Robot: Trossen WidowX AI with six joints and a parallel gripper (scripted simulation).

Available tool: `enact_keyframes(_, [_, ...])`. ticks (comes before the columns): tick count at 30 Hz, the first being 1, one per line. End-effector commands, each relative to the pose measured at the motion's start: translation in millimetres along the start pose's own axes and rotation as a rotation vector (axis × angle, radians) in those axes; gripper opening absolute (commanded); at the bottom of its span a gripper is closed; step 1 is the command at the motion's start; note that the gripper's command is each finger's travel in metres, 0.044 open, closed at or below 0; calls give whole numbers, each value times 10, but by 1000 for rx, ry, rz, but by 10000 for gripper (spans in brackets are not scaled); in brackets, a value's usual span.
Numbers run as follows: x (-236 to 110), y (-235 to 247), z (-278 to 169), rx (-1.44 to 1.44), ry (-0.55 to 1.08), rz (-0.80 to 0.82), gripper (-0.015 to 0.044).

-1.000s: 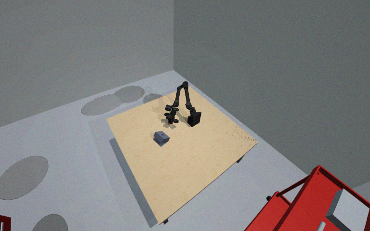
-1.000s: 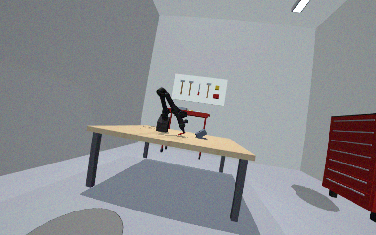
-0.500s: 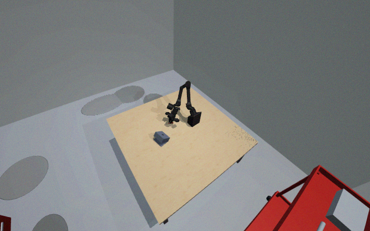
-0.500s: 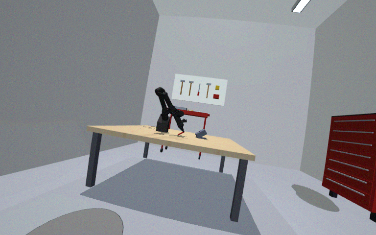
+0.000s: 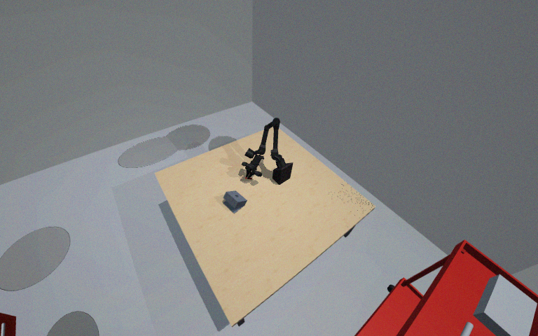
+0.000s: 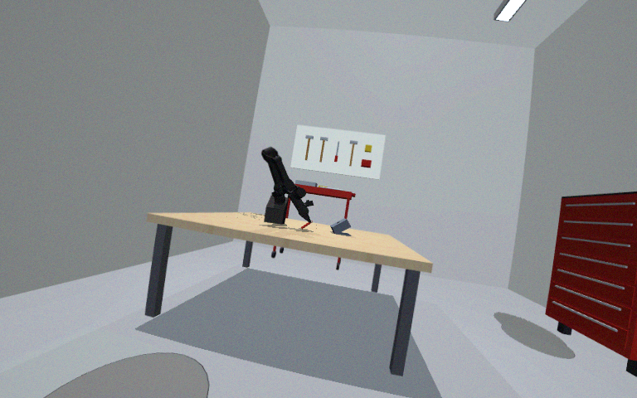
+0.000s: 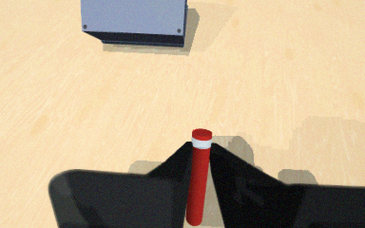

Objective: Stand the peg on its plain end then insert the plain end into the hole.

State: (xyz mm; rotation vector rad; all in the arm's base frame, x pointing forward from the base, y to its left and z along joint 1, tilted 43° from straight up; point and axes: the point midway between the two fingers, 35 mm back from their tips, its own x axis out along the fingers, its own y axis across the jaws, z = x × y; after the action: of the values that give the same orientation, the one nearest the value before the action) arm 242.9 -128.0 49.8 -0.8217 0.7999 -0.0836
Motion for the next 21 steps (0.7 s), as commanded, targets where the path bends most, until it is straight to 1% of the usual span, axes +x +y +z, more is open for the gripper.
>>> enact_keyframes(1, [-25,15,-14,-5,-36,3,49])
enact_keyframes(21, [-134,18,-94,-6,-209,4,49])
